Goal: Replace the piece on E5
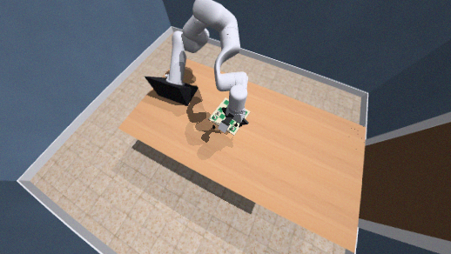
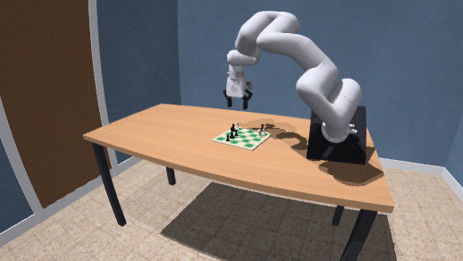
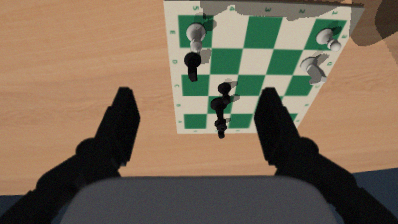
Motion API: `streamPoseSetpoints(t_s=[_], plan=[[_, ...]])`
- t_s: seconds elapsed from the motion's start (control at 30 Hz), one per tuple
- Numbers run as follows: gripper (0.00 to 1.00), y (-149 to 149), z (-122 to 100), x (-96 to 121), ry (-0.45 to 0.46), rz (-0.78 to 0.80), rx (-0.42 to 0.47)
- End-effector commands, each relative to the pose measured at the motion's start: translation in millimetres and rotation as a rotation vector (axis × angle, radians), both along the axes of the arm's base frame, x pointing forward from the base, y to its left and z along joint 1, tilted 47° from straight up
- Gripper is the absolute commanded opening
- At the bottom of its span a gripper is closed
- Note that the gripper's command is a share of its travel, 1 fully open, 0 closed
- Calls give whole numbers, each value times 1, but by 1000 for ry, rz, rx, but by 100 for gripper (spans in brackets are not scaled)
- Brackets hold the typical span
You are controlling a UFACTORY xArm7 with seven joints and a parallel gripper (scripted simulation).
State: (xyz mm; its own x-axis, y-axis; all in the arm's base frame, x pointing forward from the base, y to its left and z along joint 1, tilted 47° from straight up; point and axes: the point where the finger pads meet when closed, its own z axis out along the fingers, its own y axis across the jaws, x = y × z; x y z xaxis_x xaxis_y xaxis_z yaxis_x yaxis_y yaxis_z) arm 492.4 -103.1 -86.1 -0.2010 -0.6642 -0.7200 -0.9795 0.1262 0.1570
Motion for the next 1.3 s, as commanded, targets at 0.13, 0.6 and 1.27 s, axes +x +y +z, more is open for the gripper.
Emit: streamPoseSetpoints(t_s=[0.13, 0.6, 1.27], plan=[[100, -17, 14, 1, -3, -4, -5], [100, -49, 43, 2, -3, -4, -5], [100, -51, 46, 2, -3, -4, -5]])
